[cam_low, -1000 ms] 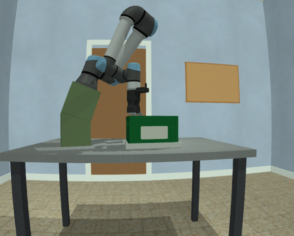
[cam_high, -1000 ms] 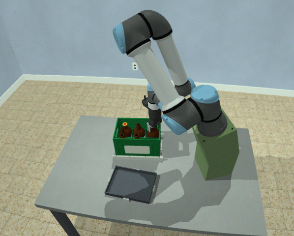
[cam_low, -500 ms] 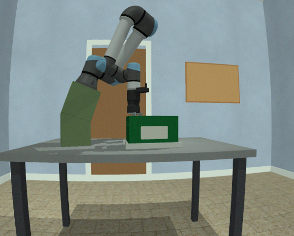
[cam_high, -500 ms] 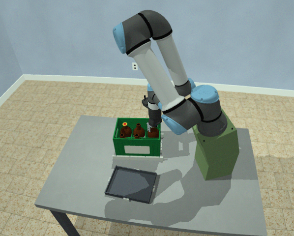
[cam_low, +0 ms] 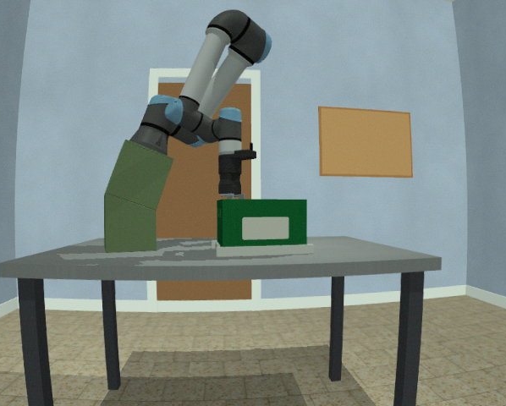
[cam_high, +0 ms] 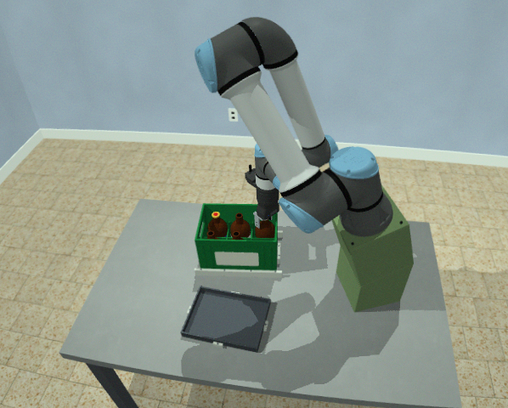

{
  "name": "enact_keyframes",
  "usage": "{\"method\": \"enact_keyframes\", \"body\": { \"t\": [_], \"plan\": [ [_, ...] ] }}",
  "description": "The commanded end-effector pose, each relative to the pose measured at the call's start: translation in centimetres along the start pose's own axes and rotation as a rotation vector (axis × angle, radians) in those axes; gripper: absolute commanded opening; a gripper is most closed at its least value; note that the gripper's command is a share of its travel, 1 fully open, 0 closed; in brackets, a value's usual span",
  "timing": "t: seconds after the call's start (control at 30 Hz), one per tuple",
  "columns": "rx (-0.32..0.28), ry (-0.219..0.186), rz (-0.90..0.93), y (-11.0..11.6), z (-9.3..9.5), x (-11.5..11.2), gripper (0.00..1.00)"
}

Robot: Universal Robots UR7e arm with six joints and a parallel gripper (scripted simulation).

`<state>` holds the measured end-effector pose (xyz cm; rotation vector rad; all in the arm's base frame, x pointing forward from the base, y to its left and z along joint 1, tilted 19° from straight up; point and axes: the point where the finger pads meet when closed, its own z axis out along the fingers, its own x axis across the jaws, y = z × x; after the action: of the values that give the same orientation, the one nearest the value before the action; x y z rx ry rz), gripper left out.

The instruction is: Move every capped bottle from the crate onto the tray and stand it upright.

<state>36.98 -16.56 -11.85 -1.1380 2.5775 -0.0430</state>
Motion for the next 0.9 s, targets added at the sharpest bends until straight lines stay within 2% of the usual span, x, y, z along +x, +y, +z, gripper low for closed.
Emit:
{"method": "enact_keyframes", "body": {
  "t": [0.0, 0.73, 0.77, 0.87],
  "plan": [
    [0.001, 0.001, -0.001, 0.05, -0.08, -0.02, 1.0],
    [0.001, 0.001, -0.001, 0.16, -0.12, -0.03, 1.0],
    [0.001, 0.0, -0.001, 0.08, -0.06, -0.04, 0.0],
    [0.001, 0.0, -0.001, 0.08, -0.06, -0.04, 0.0]
  ]
}}
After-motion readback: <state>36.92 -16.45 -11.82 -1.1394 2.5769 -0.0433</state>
